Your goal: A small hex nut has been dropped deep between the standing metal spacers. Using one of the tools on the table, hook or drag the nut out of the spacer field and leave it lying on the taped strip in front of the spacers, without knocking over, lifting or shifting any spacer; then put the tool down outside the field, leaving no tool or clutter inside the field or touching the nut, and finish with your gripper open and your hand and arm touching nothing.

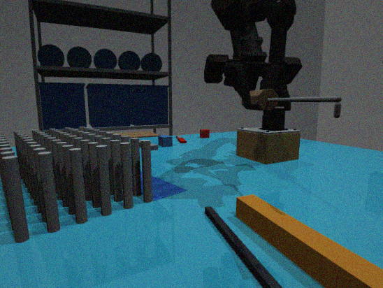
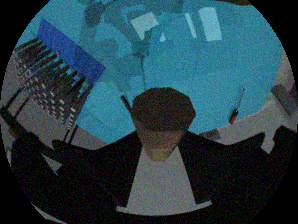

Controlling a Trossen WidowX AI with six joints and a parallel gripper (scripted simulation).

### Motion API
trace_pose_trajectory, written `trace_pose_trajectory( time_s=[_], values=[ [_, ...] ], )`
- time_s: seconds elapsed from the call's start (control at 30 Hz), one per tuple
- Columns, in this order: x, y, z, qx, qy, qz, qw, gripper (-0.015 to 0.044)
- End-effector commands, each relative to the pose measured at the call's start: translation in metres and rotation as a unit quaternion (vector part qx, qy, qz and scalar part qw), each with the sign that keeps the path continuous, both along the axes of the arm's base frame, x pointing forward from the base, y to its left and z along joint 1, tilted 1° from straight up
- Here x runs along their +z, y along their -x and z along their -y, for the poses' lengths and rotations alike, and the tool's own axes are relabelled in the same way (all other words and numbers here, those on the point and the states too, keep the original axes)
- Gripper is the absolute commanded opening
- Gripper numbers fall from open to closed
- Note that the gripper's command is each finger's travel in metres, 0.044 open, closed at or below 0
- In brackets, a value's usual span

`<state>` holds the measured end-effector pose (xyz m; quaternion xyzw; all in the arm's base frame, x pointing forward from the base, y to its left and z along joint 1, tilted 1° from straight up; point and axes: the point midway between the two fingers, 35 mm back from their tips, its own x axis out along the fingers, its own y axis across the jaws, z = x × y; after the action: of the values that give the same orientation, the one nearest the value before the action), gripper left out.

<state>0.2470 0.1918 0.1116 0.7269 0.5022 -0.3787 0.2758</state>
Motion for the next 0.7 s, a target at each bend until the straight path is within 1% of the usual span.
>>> trace_pose_trajectory(
  time_s=[0.0, 0.67],
  values=[
    [0.002, 0.008, -0.018, 0.025, -0.002, 0.001, 1.0, 0.0],
    [0.007, 0.08, -0.099, 0.168, -0.004, -0.002, 0.986, 0.0]
  ],
)
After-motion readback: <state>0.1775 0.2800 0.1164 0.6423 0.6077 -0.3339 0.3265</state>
